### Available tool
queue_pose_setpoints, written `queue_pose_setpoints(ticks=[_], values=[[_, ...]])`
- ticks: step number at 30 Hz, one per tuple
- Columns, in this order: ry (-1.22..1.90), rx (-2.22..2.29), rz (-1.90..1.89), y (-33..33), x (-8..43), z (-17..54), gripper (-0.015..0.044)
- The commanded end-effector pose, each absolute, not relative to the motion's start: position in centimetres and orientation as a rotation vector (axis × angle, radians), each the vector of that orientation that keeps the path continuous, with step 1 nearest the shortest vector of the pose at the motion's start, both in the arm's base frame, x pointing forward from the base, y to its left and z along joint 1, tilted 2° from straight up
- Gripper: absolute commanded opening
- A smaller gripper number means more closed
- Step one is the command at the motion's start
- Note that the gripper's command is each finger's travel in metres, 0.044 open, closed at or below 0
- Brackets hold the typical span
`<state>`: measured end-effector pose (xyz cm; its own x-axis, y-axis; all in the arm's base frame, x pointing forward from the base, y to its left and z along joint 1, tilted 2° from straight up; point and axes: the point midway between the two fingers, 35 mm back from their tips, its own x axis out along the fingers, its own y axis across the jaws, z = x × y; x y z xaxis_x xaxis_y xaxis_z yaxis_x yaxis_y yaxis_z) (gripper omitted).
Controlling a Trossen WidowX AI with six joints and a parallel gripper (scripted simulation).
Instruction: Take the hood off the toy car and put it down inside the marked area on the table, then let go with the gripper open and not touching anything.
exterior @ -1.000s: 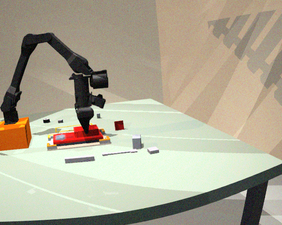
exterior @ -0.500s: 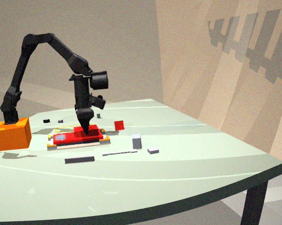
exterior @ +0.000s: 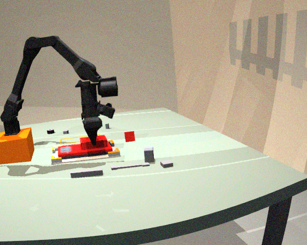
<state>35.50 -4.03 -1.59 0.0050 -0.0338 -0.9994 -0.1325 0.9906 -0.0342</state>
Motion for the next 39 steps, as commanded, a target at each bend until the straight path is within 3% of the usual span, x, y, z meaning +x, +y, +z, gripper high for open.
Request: queue_pose_setpoints(ticks=[1, 39], values=[[1.565, -0.130, 0.078, -4.0, 35.5, -1.3, 0.0006], [1.565, -0.131, 0.078, -3.9, 35.6, 2.3, 0.0000]])
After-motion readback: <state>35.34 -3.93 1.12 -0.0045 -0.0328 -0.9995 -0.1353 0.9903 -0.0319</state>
